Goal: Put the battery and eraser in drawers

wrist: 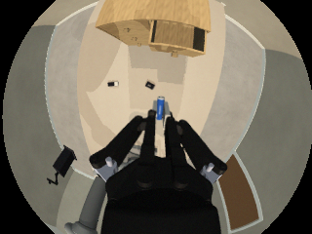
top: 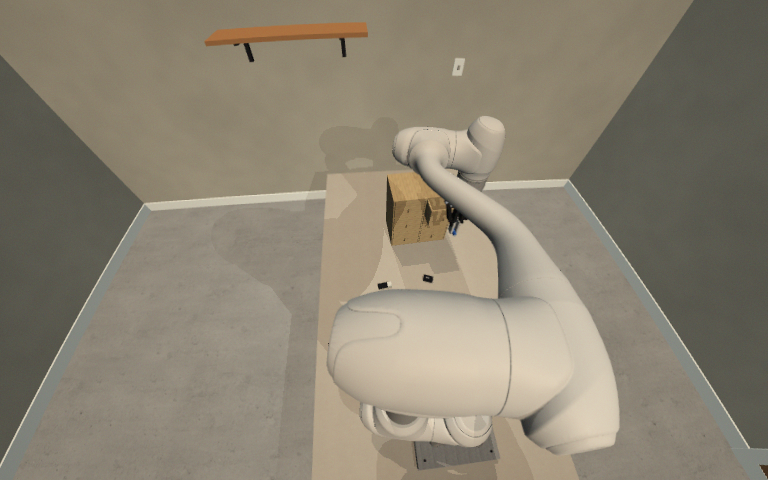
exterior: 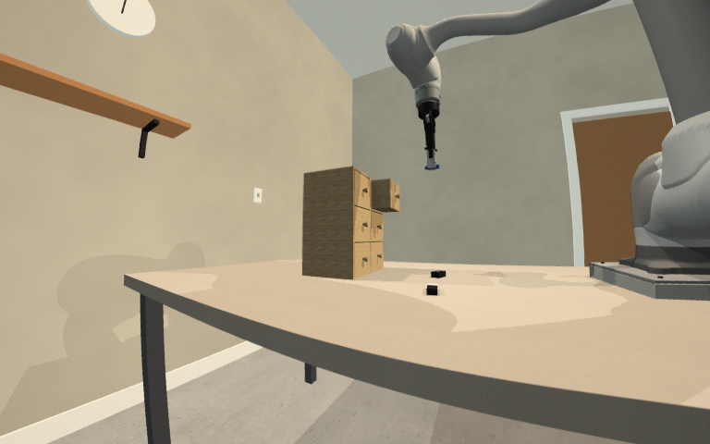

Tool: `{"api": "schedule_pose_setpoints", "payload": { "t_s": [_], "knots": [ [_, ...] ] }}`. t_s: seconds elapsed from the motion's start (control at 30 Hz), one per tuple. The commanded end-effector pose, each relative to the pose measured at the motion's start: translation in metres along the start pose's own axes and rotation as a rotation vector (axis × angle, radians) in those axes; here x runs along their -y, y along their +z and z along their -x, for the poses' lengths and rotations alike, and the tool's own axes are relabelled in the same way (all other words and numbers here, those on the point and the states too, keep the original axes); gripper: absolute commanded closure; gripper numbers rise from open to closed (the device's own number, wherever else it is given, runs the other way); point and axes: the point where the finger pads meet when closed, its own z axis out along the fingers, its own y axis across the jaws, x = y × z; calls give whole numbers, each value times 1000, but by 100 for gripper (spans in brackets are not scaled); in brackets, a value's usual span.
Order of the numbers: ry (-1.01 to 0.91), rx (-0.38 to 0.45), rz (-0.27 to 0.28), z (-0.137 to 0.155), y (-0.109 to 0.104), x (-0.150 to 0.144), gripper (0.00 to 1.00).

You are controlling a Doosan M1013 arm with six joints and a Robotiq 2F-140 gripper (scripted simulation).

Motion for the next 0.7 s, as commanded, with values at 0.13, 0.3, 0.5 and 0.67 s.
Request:
{"api": "schedule_pose_setpoints", "payload": {
  "t_s": [0.13,0.3,0.5,0.67],
  "knots": [
    [0,-19,0,0,0,0,94],
    [0,-76,0,2,1,0,94],
    [0,-180,0,4,3,0,94],
    [0,-297,0,6,4,0,94]
  ]
}}
